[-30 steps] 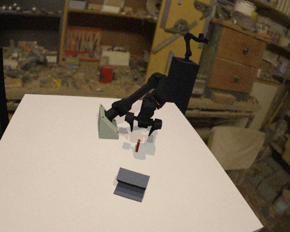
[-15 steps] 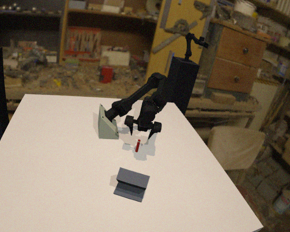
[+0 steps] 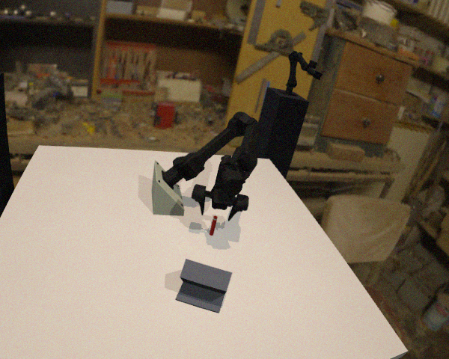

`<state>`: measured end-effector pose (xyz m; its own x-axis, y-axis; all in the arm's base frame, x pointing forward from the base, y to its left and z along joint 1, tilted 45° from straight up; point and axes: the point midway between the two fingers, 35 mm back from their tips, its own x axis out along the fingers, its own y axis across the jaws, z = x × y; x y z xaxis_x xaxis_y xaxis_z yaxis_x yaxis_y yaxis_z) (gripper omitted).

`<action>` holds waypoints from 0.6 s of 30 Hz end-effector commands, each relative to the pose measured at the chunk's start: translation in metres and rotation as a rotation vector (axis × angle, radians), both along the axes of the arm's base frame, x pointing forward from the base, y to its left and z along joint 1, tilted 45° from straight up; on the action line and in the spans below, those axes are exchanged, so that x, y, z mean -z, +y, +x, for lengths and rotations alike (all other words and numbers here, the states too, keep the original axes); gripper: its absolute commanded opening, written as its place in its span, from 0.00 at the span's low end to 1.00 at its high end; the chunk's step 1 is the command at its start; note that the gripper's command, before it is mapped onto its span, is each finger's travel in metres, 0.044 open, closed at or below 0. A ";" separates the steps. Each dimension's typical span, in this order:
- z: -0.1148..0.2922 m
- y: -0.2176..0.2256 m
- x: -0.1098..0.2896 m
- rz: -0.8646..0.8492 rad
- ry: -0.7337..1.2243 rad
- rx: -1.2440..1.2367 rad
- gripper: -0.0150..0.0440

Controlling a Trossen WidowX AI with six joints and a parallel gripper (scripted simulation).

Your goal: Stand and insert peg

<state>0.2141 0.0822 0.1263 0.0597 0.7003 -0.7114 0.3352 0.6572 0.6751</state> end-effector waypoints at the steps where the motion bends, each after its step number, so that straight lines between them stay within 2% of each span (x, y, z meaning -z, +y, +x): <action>1: -0.002 0.006 0.006 0.005 0.009 0.001 1.00; 18: -0.002 0.026 0.025 0.010 0.008 0.001 1.00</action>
